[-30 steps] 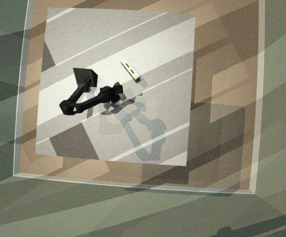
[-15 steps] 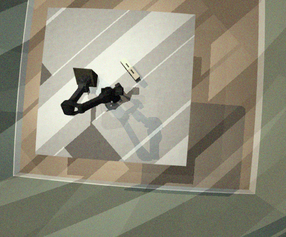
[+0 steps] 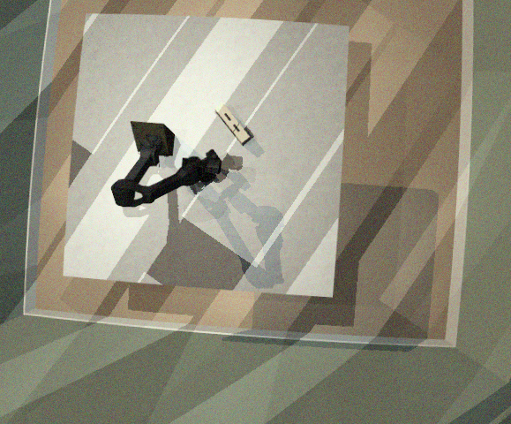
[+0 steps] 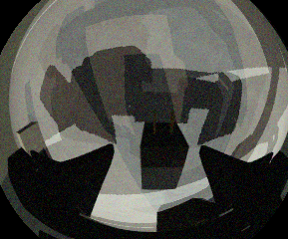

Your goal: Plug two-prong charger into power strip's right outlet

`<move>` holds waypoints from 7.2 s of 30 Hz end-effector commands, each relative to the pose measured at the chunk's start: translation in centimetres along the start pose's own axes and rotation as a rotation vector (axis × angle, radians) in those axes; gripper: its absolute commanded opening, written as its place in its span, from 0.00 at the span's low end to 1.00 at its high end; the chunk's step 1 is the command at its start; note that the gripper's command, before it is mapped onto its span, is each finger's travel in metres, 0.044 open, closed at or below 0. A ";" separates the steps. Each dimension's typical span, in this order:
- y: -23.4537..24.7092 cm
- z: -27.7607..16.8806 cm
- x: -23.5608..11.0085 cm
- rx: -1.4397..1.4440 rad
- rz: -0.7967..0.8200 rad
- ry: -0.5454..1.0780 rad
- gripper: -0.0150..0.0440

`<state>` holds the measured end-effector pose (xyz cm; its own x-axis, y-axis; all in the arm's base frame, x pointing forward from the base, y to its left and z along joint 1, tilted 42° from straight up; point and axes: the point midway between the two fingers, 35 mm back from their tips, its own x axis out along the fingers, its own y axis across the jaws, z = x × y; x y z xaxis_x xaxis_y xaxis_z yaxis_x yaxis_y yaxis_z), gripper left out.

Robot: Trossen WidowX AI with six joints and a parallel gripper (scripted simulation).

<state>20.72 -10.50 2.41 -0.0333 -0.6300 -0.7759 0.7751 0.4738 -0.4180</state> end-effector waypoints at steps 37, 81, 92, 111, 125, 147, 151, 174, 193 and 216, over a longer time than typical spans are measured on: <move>0.2 -1.0 -5.5 -0.007 -0.003 0.002 0.25; 5.3 -1.9 -3.8 -0.727 -0.041 -0.010 0.25; 6.7 -2.3 -3.2 -0.918 -0.054 -0.011 0.25; 8.9 -3.4 -2.1 -1.248 -0.078 -0.008 0.25; 10.5 -4.3 -1.1 -1.491 -0.098 -0.002 0.25; 12.9 -4.7 -0.9 -1.562 -0.102 0.000 0.25; 13.4 -4.7 -0.9 -1.570 -0.103 0.000 0.25; 16.1 -5.1 -0.6 -1.616 -0.106 0.001 0.25; 16.4 -5.1 -0.6 -1.619 -0.106 0.001 0.25; 16.9 -5.1 -0.7 -1.619 -0.106 0.001 0.25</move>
<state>30.52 0.98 -6.53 -0.0403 -0.7029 -0.7102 -0.6722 0.5450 -0.5012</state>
